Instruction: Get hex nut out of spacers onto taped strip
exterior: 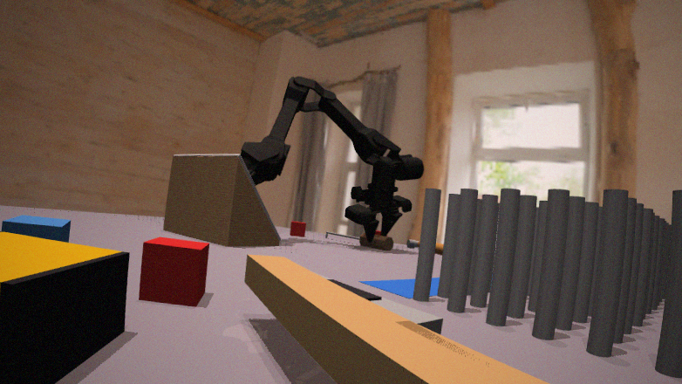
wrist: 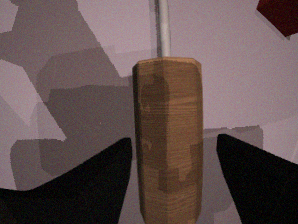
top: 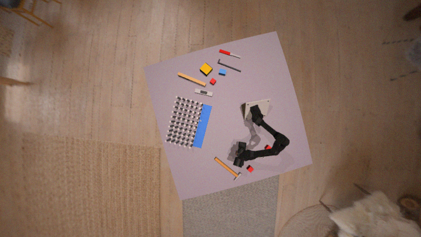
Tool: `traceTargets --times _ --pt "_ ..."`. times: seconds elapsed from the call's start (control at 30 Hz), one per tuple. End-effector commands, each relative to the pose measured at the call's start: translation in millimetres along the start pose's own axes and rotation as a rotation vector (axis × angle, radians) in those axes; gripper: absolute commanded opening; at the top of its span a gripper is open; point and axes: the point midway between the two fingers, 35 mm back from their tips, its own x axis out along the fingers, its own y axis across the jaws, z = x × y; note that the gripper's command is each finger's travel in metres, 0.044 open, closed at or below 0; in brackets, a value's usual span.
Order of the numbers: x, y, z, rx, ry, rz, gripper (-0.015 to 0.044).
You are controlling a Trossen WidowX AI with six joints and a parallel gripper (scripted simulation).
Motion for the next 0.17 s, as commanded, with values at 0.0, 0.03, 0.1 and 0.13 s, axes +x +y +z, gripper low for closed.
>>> traceTargets --times 0.0,0.03,0.1,0.13 --pt "-0.3 -0.5 0.0 -0.003 0.000 -0.001 0.0341" --pt "-0.3 -0.5 0.0 -0.003 0.000 -0.001 0.0368" --pt "-0.3 -0.5 0.0 -0.003 0.000 -0.001 0.0420" --pt "-0.3 -0.5 0.0 -0.003 0.000 -0.001 0.0440"
